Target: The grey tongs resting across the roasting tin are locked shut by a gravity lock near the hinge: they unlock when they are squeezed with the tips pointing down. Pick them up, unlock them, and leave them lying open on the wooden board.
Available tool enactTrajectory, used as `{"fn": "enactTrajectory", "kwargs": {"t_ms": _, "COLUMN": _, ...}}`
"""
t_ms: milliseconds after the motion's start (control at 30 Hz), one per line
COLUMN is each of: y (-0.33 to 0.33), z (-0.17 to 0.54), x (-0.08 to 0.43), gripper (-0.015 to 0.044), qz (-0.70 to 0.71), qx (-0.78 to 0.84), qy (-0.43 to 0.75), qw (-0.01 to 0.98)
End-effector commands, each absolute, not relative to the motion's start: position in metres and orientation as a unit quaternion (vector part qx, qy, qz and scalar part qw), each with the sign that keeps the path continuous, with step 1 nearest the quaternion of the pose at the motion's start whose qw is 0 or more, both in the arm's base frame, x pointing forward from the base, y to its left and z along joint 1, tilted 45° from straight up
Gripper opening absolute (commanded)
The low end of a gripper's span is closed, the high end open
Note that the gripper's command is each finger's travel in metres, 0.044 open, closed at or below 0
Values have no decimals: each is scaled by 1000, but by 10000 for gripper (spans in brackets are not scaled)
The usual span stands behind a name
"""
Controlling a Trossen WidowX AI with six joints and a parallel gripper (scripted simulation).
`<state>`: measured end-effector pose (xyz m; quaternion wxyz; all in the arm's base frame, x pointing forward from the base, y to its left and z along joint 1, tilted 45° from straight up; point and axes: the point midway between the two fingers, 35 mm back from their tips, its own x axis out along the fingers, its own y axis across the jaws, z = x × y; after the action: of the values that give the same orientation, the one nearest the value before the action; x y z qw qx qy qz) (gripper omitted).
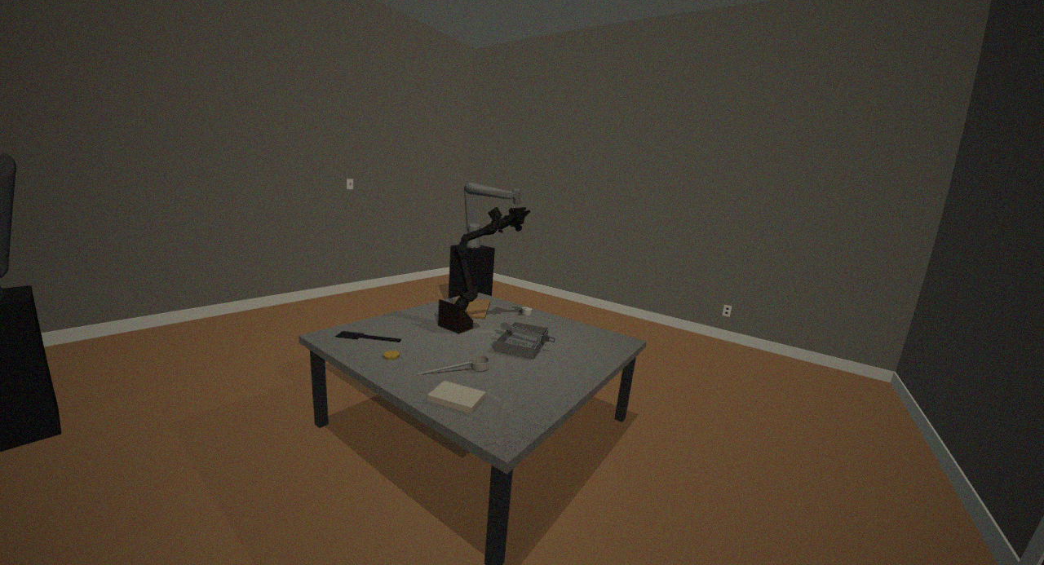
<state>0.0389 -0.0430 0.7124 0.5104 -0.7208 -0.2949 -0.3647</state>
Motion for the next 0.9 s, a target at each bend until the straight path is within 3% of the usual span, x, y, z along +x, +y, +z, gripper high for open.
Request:
{"fn": "enactTrajectory", "kwargs": {"t_ms": 0, "y": -42, "z": 712, "x": 40, "gripper": 426, "qz": -363, "qx": -721, "qy": -295, "qw": 510}}
{"fn": "enactTrajectory", "kwargs": {"t_ms": 267, "y": 11, "z": 702, "x": 81, "gripper": 440, "qz": -304, "qx": -746, "qy": -310, "qw": 505}}
{"fn": "enactTrajectory", "kwargs": {"t_ms": 633, "y": 89, "z": 650, "x": 181, "gripper": 440, "qz": -158, "qx": -784, "qy": -295, "qw": 523}}
{"fn": "enactTrajectory", "kwargs": {"t_ms": 867, "y": 132, "z": 578, "x": 266, "gripper": 440, "qz": 3, "qx": -778, "qy": -250, "qw": 577}}
